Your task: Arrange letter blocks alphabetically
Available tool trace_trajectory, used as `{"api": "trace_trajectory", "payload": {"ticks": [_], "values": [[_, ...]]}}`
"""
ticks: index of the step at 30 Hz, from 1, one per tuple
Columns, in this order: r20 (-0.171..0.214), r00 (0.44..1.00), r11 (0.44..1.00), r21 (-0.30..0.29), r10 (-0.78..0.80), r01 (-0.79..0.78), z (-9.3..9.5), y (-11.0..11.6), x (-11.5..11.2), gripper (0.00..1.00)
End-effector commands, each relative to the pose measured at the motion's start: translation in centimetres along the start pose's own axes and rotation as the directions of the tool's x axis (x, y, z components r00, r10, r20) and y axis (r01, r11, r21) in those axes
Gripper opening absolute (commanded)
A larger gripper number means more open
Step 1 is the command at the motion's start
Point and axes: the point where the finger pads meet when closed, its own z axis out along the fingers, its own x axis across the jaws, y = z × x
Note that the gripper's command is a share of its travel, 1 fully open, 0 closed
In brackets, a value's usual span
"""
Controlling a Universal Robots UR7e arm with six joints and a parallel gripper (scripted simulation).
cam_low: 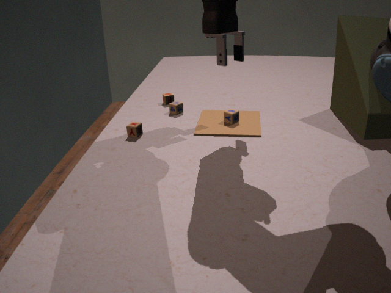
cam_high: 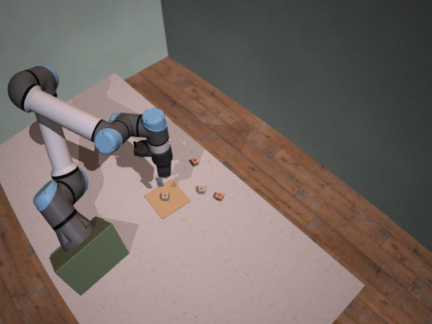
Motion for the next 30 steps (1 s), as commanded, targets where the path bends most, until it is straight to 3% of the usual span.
{"api": "trace_trajectory", "payload": {"ticks": [1,21,30], "values": [[0.000,1.000,1.000,-0.003,-0.001,0.001,-0.02,-0.06,-0.02,1.00],[0.000,0.999,0.999,-0.003,0.042,-0.042,0.12,-0.11,0.01,1.00],[-0.001,0.973,0.973,-0.003,0.229,-0.229,0.72,-0.31,0.14,1.00]]}}
